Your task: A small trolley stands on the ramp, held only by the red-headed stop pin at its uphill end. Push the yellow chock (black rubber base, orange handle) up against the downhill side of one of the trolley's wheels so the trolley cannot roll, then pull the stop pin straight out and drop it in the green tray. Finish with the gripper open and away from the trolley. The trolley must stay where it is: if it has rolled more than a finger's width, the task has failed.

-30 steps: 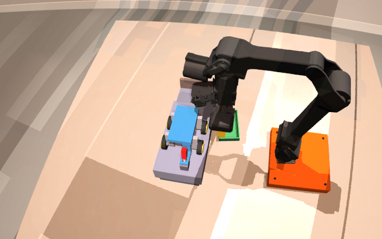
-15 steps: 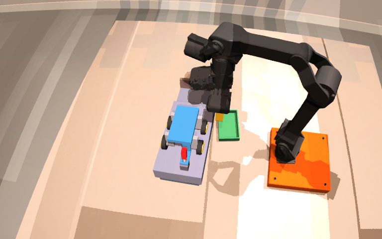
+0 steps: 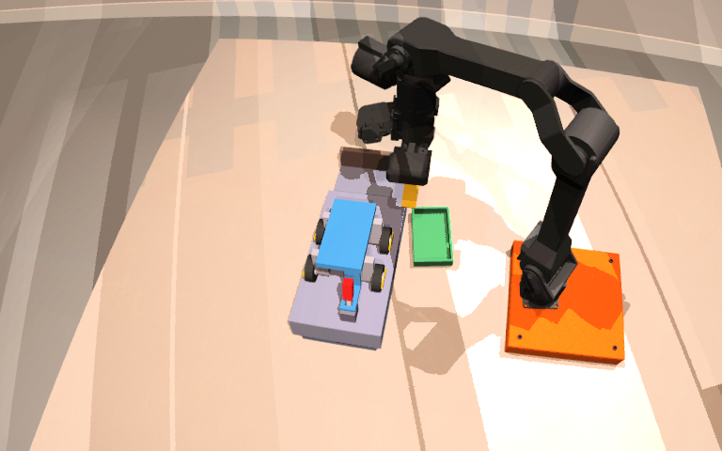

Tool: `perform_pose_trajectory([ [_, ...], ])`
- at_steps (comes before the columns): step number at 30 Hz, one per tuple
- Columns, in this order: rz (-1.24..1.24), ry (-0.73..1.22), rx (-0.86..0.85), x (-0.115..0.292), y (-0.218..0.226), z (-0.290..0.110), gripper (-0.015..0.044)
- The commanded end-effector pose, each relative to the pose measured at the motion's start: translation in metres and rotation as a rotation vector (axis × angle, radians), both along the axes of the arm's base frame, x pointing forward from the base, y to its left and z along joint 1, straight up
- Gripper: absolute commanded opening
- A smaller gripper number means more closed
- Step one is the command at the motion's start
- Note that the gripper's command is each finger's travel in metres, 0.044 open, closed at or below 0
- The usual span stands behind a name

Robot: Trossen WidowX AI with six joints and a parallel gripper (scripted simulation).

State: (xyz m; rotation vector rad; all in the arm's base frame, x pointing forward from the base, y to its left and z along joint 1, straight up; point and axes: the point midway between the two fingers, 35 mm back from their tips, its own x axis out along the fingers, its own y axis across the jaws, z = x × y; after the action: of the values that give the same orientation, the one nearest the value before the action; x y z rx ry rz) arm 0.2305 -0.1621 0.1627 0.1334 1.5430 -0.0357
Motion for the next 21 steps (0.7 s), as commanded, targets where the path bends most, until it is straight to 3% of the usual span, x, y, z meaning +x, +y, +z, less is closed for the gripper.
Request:
perform_pose_trajectory([
  [1, 0.003, -0.008, 0.026, 0.001, -0.002, 0.001, 0.0000],
  [21, 0.003, -0.011, 0.026, 0.030, -0.007, -0.013, 0.0000],
])
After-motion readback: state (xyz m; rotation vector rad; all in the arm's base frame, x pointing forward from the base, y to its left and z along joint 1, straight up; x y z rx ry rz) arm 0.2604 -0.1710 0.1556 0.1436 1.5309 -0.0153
